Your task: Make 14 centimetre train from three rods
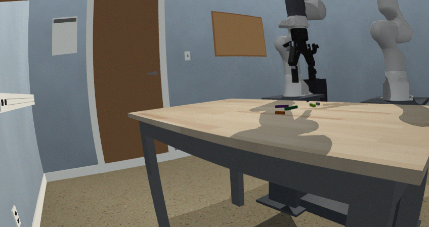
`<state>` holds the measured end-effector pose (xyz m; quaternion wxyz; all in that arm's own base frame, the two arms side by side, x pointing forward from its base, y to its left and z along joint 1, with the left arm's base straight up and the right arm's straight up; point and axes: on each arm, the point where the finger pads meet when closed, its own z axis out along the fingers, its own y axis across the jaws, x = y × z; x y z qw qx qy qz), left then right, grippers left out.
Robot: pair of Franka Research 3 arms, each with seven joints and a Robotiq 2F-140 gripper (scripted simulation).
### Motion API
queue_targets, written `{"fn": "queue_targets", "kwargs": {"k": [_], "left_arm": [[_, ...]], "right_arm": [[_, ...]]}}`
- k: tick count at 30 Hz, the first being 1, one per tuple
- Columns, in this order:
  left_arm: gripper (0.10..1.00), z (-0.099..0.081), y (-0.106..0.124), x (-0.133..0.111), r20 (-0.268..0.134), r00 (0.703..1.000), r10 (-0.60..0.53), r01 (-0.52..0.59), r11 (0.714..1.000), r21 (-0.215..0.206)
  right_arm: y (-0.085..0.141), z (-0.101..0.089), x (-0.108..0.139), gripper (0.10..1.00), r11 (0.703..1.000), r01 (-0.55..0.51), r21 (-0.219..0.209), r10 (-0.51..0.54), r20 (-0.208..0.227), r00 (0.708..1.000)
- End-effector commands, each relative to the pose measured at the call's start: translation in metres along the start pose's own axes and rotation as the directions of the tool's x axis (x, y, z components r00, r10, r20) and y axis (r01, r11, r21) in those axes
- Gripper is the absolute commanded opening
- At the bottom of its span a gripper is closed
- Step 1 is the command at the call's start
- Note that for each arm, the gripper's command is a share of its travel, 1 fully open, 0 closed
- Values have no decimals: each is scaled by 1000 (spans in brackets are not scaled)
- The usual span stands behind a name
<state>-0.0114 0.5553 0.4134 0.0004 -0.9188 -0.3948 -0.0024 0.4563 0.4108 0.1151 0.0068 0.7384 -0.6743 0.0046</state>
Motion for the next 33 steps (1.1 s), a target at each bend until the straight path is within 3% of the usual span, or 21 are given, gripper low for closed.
{"fn": "queue_targets", "kwargs": {"k": [1, 12, 27, 29, 30, 33], "left_arm": [[1000, 0, 0, -2, 5, 1000, 3, -3, 1000, 1], [1000, 0, 0, -2, 5, 1000, 3, -3, 1000, 1], [1000, 0, 0, -2, 5, 1000, 3, -3, 1000, 1], [1000, 0, 0, -2, 5, 1000, 3, -3, 1000, 1], [1000, 0, 0, -2, 5, 1000, 3, -3, 1000, 1], [1000, 0, 0, -2, 5, 1000, 3, -3, 1000, 1]], "right_arm": [[-6, -1, 2, 1000, 986, 167, 6, -167, 4, 986], [-12, 1, 6, 1000, 950, 311, 6, -311, 3, 950], [-23, 4, 13, 1000, 831, 557, 6, -557, 2, 831], [-23, 4, 13, 1000, 831, 557, 6, -557, 2, 831], [-25, 5, 14, 1000, 806, 592, 6, -592, 2, 806], [-27, 5, 15, 1000, 776, 631, 7, -631, 2, 776]]}}
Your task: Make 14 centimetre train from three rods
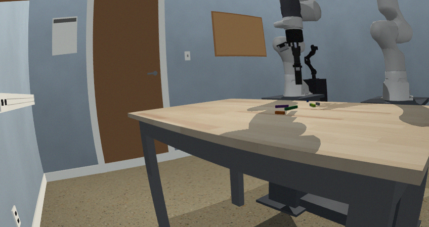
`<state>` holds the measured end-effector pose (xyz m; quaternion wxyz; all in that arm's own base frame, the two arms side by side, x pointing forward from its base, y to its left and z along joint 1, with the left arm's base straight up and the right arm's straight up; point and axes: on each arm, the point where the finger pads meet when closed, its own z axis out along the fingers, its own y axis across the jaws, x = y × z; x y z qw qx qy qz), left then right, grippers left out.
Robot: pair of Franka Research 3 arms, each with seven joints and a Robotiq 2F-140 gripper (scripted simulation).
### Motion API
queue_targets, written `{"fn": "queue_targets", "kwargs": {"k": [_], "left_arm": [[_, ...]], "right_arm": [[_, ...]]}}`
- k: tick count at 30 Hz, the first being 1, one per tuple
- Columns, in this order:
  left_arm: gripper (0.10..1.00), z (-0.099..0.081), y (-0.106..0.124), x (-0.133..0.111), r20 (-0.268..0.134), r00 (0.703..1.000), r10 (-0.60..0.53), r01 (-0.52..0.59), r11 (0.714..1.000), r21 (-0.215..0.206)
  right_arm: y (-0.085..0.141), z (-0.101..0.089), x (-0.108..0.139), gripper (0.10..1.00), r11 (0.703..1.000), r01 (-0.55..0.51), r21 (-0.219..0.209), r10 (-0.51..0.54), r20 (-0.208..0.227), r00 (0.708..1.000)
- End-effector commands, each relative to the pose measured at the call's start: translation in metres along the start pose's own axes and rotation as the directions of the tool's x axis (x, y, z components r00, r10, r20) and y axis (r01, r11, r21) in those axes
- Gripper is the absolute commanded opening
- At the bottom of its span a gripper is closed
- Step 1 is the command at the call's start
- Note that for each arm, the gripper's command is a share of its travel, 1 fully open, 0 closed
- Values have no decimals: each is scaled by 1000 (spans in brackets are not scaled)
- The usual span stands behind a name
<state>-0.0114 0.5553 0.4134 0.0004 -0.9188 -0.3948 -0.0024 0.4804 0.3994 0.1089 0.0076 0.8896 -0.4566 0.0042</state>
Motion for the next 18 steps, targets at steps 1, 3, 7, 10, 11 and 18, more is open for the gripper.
{"fn": "queue_targets", "kwargs": {"k": [1, 3, 7, 10, 11, 18], "left_arm": [[1000, 0, 0, -2, 5, 1000, 3, -3, 1000, 1], [1000, 0, 0, -2, 5, 1000, 3, -3, 1000, 1], [1000, 0, 0, -2, 5, 1000, 3, -3, 1000, 1], [1000, 0, 0, -2, 5, 1000, 3, -3, 1000, 1], [1000, 0, 0, -2, 5, 1000, 3, -3, 1000, 1], [1000, 0, 0, -2, 5, 1000, 3, -3, 1000, 1]], "right_arm": [[-3, -1, 4, 1000, 986, 167, 5, -167, 4, 986], [-4, -1, 6, 1000, 980, 198, 6, -198, 4, 980], [-5, 0, 8, 1000, 965, 261, 6, -261, 4, 965], [-7, 1, 11, 1000, 952, 307, 7, -307, 4, 952], [-7, 1, 11, 1000, 946, 323, 7, -323, 4, 946], [-9, 2, 16, 1000, 906, 422, 8, -422, 4, 906]]}}
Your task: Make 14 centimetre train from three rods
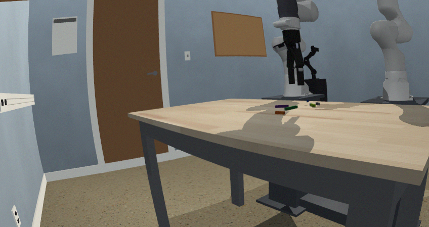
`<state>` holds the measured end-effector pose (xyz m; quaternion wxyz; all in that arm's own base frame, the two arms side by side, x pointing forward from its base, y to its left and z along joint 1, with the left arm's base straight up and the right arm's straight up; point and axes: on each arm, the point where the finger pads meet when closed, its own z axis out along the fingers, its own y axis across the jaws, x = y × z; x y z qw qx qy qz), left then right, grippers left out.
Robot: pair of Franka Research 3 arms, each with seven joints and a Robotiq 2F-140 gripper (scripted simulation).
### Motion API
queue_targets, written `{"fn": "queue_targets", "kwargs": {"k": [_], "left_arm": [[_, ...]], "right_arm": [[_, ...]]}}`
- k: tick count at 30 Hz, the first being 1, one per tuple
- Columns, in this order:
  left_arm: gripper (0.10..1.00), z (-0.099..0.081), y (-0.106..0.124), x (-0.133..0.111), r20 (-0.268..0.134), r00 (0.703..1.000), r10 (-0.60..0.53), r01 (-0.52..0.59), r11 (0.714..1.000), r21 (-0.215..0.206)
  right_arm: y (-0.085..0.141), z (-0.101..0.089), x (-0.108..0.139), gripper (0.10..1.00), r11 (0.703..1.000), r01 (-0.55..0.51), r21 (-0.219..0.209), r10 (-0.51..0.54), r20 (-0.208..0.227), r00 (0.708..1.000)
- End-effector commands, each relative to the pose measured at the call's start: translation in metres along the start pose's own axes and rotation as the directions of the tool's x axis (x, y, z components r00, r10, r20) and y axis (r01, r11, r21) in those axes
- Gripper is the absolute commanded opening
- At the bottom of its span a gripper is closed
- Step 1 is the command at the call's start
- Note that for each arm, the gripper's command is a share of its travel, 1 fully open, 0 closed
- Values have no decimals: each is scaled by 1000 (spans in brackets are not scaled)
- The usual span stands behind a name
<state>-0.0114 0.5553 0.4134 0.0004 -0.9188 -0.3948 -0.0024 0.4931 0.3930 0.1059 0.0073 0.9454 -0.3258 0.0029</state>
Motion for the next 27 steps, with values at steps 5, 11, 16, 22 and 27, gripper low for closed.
{"fn": "queue_targets", "kwargs": {"k": [5, 11, 16, 22, 27], "left_arm": [[1000, 0, 0, -2, 5, 1000, 3, -3, 1000, 1], [1000, 0, 0, -2, 5, 1000, 3, -3, 1000, 1], [1000, 0, 0, -2, 5, 1000, 3, -3, 1000, 1], [1000, 0, 0, -2, 5, 1000, 3, -3, 1000, 1], [1000, 0, 0, -2, 5, 1000, 3, -3, 1000, 1]], "right_arm": [[-2, 0, 8, 1000, 973, 229, 8, -229, 4, 973], [-3, 0, 12, 1000, 952, 306, 9, -306, 4, 952], [-4, 1, 16, 1000, 920, 391, 10, -391, 3, 920], [-5, 2, 21, 1000, 879, 476, 12, -477, 3, 879], [-5, 2, 25, 1000, 839, 545, 14, -545, 2, 839]]}}
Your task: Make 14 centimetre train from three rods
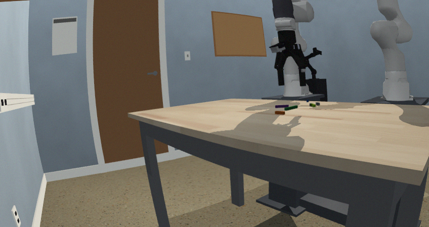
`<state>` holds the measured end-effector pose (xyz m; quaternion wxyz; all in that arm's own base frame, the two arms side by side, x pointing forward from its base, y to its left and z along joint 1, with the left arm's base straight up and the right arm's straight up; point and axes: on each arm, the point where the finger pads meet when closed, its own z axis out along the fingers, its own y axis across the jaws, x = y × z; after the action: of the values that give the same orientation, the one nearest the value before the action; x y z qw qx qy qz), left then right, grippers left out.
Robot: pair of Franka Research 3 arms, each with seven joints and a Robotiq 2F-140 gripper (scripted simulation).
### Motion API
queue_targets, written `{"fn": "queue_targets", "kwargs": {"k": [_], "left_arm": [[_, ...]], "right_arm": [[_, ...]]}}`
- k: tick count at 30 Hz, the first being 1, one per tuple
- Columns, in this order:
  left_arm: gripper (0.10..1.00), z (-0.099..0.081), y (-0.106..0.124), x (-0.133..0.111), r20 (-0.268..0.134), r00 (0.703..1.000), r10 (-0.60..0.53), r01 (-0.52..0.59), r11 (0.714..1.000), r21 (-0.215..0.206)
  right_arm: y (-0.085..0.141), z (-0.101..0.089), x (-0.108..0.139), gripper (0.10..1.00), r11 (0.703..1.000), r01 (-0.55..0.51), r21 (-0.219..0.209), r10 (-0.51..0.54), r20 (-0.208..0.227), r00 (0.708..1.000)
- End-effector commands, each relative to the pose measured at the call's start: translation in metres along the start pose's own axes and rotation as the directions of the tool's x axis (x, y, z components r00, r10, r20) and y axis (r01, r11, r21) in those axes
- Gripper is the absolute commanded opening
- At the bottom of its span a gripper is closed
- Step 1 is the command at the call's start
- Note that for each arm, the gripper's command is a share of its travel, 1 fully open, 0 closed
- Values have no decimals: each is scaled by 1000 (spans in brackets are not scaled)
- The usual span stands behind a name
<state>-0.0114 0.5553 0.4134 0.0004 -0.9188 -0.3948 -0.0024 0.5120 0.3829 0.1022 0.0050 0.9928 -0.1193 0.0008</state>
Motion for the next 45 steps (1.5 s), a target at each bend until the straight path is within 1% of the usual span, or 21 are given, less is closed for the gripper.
{"fn": "queue_targets", "kwargs": {"k": [1, 2, 3, 5, 8, 9, 45], "left_arm": [[1000, 0, 0, -2, 5, 1000, 3, -3, 1000, 1], [1000, 0, 0, -2, 5, 1000, 3, -3, 1000, 1], [1000, 0, 0, -2, 5, 1000, 3, -3, 1000, 1], [1000, 0, 0, -2, 5, 1000, 3, -3, 1000, 1], [1000, 0, 0, -2, 5, 1000, 3, -3, 1000, 1], [1000, 0, 0, -2, 5, 1000, 3, -3, 1000, 1], [1000, 0, 0, -2, 5, 1000, 3, -3, 1000, 1]], "right_arm": [[0, -1, 4, 1000, 989, 151, 8, -151, 1, 989], [0, -1, 4, 1000, 989, 151, 8, -151, 1, 989], [1, -1, 6, 1000, 982, 189, 9, -189, 1, 982], [1, -1, 8, 1000, 975, 223, 10, -223, 1, 975], [1, -1, 8, 1000, 971, 240, 10, -240, 0, 971], [1, -1, 8, 231, 971, 240, 10, -240, 0, 971], [1, -1, 8, 231, 971, 240, 10, -240, 0, 971]]}}
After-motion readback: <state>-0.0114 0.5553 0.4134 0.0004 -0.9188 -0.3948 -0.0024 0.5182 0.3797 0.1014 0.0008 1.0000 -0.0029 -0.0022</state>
